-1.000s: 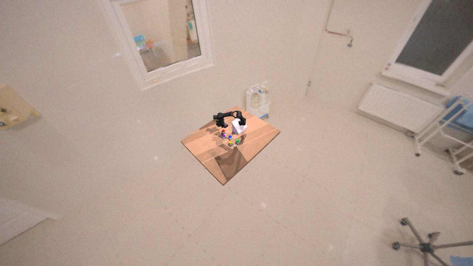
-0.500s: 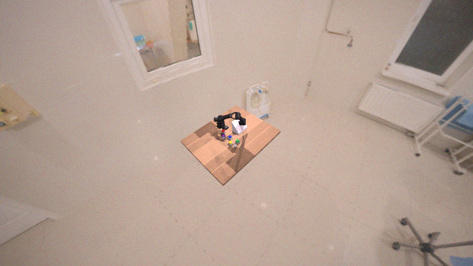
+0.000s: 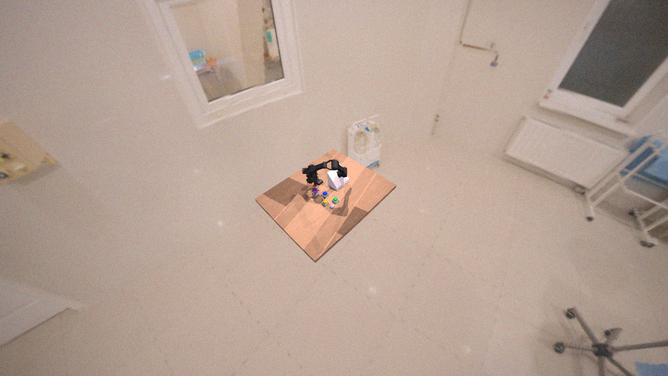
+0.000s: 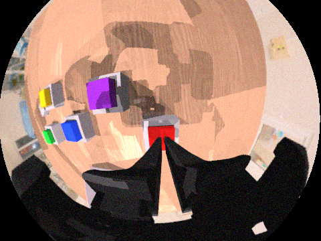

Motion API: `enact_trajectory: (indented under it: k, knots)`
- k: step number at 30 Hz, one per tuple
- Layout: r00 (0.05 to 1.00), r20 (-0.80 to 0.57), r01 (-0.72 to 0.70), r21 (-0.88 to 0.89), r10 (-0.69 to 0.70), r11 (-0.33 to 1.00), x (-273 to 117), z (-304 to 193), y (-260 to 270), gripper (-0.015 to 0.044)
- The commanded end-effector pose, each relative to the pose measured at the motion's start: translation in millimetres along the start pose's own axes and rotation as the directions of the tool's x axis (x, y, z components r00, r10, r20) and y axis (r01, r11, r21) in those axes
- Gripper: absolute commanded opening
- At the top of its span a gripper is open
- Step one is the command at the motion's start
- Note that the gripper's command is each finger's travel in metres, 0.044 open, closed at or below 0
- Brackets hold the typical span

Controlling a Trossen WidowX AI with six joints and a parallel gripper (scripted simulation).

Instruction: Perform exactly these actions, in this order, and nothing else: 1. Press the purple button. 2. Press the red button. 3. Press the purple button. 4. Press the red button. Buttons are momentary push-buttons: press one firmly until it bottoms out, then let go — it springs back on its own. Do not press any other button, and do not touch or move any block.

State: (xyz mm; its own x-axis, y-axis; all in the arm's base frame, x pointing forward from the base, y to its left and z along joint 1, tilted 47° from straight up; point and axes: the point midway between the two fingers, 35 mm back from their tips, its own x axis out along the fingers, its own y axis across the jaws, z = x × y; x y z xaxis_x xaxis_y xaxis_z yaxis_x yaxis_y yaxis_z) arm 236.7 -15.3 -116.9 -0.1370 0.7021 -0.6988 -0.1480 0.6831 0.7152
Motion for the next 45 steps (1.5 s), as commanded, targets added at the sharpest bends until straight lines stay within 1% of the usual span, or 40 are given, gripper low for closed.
enact_trajectory:
  k: [1,16,17,20,24,27,32,34,38,39,45]
  knots:
    - [1.000,0.000,-0.007,0.009,0.007,1.000,2.9,-1.0,1.1,0.0020]
    - [1.000,0.000,-0.007,0.009,0.007,1.000,2.9,-1.0,1.1,0.0020]
    - [1.000,-0.002,-0.003,0.003,0.003,1.000,-0.3,-1.0,0.4,0.0020]
    - [1.000,0.000,-0.005,0.009,0.005,1.000,-27.8,-0.9,0.4,0.0020]
    - [1.000,0.000,-0.006,0.010,0.006,1.000,-30.5,-1.0,0.5,0.0020]
    - [1.000,0.001,0.005,0.019,-0.005,1.000,-35.0,5.8,9.0,0.0099]
    - [0.999,0.007,0.042,0.052,-0.042,0.998,-51.8,31.3,50.6,0.0230]
    - [0.999,0.009,0.047,0.051,-0.048,0.998,-59.1,42.1,75.9,0.0283]
    - [0.999,0.014,0.049,0.043,-0.050,0.998,-72.8,57.8,142.8,0.0388]
    - [0.999,0.015,0.047,0.041,-0.048,0.998,-75.3,59.1,158.7,0.0400]
    - [1.000,0.013,0.019,0.025,-0.020,1.000,-87.4,48.1,255.5,0.0400]
